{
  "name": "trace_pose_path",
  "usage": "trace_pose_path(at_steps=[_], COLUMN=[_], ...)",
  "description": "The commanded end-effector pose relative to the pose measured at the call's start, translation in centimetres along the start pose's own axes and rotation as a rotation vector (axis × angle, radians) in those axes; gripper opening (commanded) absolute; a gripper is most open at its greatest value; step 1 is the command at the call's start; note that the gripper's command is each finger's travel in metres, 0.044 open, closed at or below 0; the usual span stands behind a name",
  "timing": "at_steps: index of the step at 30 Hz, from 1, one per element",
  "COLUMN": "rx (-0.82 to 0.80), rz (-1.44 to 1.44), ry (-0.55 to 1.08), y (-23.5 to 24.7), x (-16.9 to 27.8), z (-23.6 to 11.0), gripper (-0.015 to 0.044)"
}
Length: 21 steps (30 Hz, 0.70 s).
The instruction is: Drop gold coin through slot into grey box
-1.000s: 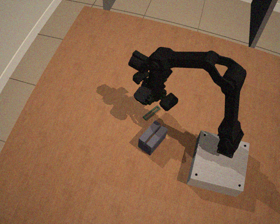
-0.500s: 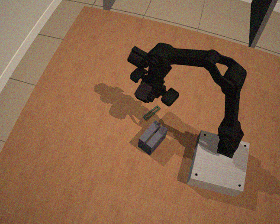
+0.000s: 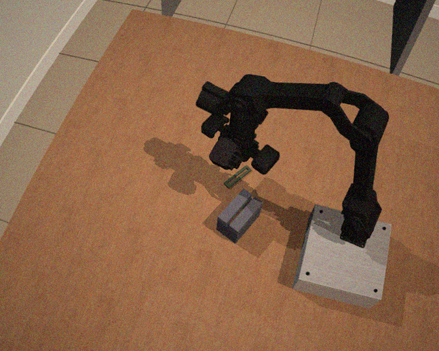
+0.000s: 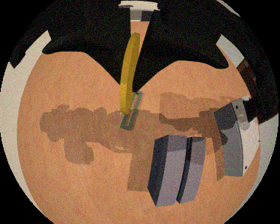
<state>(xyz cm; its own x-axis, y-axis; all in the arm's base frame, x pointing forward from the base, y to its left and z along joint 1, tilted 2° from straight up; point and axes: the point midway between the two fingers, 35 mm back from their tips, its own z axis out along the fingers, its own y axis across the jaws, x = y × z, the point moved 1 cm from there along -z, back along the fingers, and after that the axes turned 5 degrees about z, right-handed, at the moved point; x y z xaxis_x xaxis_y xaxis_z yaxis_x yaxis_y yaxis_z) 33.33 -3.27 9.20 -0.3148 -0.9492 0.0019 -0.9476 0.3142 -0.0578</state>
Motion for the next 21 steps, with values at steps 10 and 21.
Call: trace_pose_path(at_steps=[10,21], rx=[-0.006,-0.007], rz=[0.004,0.004], ry=[-0.003,-0.004], y=[2.3,4.4], x=[-2.7,-4.7], z=[0.1,0.1], gripper=[0.0,0.0])
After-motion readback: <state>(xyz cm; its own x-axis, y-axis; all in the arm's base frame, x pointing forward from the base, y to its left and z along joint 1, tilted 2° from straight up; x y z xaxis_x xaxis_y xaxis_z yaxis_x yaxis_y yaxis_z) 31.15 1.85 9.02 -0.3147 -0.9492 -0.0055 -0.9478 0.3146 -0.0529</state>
